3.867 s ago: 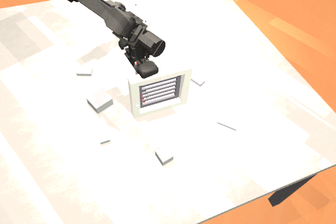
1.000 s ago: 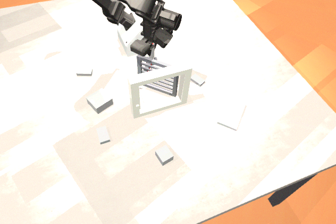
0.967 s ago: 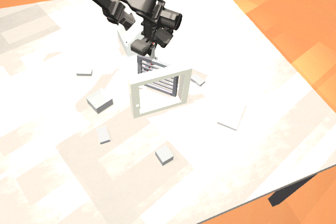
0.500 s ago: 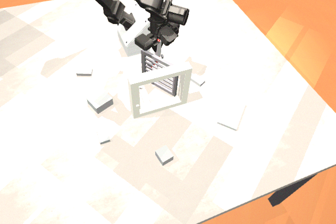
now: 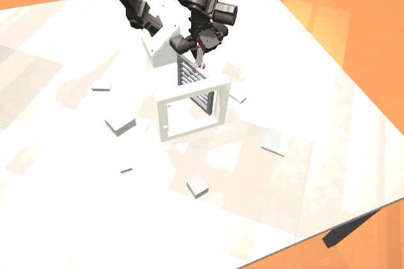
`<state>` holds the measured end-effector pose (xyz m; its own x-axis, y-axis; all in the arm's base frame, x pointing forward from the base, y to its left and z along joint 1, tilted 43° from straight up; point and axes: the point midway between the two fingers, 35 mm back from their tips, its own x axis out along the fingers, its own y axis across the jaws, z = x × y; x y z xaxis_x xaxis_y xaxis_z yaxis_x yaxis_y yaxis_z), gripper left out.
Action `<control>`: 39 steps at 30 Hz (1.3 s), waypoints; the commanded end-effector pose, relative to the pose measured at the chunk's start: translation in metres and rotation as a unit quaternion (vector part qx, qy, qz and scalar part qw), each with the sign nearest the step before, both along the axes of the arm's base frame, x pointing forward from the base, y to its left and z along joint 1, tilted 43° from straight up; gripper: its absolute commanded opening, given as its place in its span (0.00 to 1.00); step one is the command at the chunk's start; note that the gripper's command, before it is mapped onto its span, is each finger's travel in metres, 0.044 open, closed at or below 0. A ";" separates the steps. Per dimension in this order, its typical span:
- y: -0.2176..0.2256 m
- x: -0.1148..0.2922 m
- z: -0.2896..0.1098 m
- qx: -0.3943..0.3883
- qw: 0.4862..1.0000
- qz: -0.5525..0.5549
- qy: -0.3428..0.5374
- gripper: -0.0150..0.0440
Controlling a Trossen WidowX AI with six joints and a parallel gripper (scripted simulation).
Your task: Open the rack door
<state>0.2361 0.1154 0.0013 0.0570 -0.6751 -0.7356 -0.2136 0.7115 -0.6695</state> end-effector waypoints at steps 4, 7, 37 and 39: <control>0.011 0.002 -0.010 0.005 0.998 -0.047 -0.043 0.28; 0.017 0.003 -0.016 0.006 0.996 -0.067 -0.061 0.28; 0.040 0.010 -0.035 0.013 0.981 -0.142 -0.130 0.46; 0.040 0.010 -0.035 0.013 0.981 -0.142 -0.130 0.54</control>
